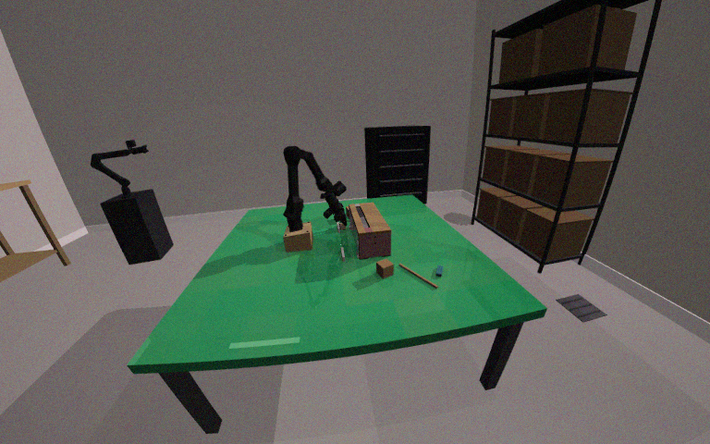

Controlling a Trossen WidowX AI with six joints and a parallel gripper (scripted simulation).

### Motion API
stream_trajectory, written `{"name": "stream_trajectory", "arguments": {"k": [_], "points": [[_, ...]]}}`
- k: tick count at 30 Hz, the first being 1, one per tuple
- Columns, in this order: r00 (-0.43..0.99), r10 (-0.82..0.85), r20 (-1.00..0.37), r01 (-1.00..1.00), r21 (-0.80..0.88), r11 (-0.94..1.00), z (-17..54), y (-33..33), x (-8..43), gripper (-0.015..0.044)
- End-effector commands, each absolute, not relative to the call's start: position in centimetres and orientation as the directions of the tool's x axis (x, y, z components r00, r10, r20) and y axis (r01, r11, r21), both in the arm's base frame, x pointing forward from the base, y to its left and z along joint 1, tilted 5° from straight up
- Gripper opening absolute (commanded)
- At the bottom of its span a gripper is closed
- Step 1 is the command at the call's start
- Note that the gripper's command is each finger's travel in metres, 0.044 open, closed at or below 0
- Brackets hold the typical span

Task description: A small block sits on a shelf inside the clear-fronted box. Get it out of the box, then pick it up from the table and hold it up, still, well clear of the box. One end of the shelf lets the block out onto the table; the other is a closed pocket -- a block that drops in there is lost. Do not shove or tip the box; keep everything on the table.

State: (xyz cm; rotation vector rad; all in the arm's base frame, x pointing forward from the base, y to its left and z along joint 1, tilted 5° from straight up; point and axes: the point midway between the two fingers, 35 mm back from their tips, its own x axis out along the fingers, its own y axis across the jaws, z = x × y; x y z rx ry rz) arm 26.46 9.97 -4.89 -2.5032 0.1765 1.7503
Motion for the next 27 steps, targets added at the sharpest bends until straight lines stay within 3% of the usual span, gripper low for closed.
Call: {"name": "stream_trajectory", "arguments": {"k": [1,11,18,21,24,27], "points": [[0.338,-0.055,-0.94,-0.147,0.005,-0.989,-5.6,9.8,26.2,0.0285],[0.337,-0.055,-0.94,-0.147,0.005,-0.989,-6.8,9.7,25.8,0.0285],[0.337,-0.055,-0.94,-0.147,0.005,-0.989,-6.8,9.7,25.8,0.0101],[0.337,-0.055,-0.94,-0.147,0.005,-0.989,-6.8,9.7,25.8,0.0081],[0.337,-0.054,-0.94,-0.147,0.005,-0.989,-6.2,9.7,26.0,0.0003],[0.337,-0.054,-0.94,-0.146,0.004,-0.989,-4.9,9.8,26.2,0.0]]}}
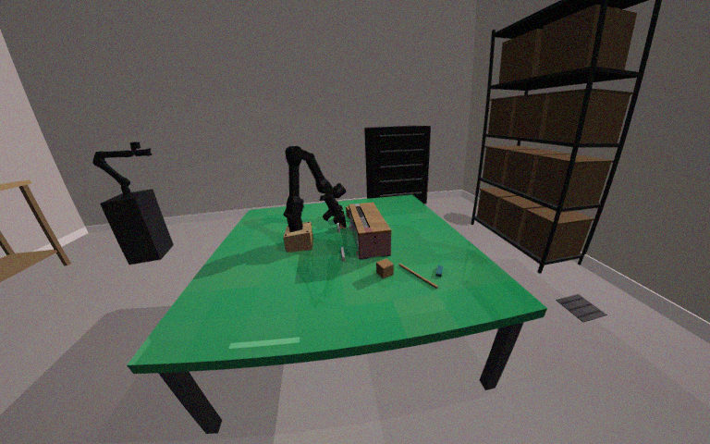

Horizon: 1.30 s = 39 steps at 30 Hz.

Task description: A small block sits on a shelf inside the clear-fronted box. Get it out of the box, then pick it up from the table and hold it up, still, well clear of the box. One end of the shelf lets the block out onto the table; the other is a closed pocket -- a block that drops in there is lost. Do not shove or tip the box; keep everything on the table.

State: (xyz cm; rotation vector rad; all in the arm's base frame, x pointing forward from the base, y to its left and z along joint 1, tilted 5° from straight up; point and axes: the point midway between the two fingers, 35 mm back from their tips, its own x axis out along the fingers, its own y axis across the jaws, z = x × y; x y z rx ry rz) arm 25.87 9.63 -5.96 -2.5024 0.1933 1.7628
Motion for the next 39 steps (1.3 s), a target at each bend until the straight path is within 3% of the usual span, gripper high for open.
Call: {"name": "stream_trajectory", "arguments": {"k": [1,14,39], "points": [[0.337,-0.053,-0.94,-0.145,0.004,-0.989,-4.5,9.8,26.2,0.0],[0.338,-0.044,-0.94,-0.128,0.001,-0.992,-0.3,9.8,26.4,0.0],[0.391,0.183,-0.902,0.355,-0.036,-0.934,9.6,9.6,24.9,0.0]]}}
